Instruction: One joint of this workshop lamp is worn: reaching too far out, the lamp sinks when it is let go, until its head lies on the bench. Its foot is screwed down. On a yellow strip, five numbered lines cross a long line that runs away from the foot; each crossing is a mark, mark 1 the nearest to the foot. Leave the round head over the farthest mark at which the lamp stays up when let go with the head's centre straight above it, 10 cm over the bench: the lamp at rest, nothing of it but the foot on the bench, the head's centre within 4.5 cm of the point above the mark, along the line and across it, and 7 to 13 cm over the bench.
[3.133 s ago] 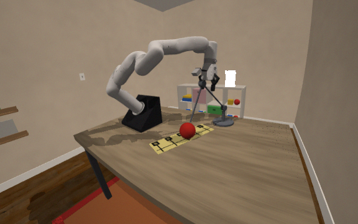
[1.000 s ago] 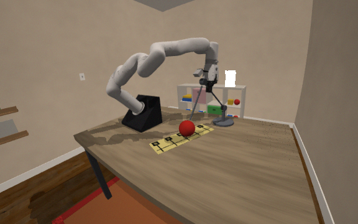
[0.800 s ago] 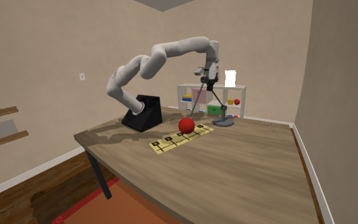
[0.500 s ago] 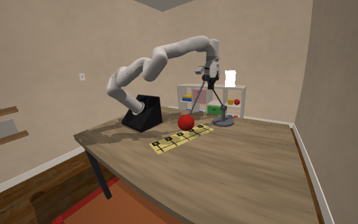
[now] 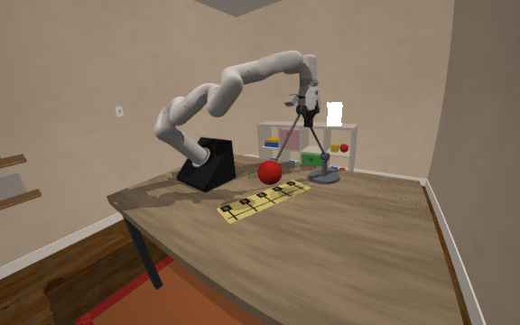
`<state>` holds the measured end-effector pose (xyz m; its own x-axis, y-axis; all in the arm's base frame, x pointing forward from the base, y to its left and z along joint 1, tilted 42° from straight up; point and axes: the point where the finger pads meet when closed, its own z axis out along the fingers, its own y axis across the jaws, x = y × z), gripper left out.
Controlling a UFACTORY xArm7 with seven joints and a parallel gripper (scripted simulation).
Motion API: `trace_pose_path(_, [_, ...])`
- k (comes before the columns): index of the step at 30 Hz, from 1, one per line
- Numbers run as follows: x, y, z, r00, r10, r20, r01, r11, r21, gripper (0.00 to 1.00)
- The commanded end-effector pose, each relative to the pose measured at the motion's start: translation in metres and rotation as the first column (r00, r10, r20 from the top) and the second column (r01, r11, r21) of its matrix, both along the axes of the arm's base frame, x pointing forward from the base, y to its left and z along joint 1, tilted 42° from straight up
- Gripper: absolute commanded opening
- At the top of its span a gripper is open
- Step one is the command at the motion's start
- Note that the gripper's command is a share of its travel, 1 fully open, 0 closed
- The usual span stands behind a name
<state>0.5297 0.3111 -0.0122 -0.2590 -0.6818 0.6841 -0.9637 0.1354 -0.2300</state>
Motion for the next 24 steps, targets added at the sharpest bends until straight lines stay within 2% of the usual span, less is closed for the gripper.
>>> trace_pose_path(1, [0.001,0.003,0.002,0.998,-0.052,-0.041,0.050,0.997,-0.053,0.00])
trace_pose_path(11, [0.001,0.003,0.002,0.998,-0.052,-0.041,0.050,0.997,-0.053,0.00])
trace_pose_path(24, [0.006,0.026,-0.002,0.998,-0.052,-0.041,0.050,0.997,-0.053,0.00])
